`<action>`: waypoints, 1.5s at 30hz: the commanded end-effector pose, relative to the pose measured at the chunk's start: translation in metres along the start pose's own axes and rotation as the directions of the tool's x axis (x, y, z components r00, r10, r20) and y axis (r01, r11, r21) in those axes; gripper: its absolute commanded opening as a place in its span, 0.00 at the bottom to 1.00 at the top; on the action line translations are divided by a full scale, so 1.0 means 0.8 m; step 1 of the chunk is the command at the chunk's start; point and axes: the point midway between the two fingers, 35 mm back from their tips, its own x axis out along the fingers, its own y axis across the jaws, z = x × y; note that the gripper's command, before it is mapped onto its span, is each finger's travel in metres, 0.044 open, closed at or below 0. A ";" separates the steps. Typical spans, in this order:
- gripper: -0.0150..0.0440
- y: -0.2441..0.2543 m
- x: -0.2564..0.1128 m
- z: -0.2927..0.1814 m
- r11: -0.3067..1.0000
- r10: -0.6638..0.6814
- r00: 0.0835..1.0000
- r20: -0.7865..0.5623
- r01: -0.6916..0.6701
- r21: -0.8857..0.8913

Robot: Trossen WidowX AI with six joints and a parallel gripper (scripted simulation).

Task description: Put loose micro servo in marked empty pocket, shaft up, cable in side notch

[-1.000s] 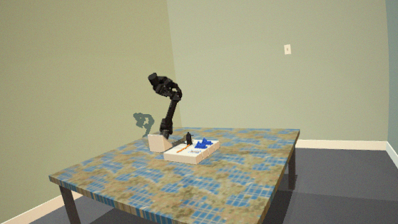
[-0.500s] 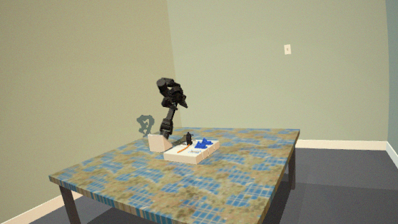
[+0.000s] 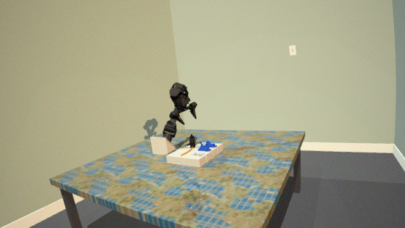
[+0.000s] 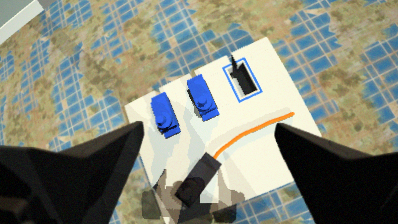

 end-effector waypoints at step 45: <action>1.00 0.013 0.111 -0.124 0.799 -0.191 0.846 -0.498 0.429 0.421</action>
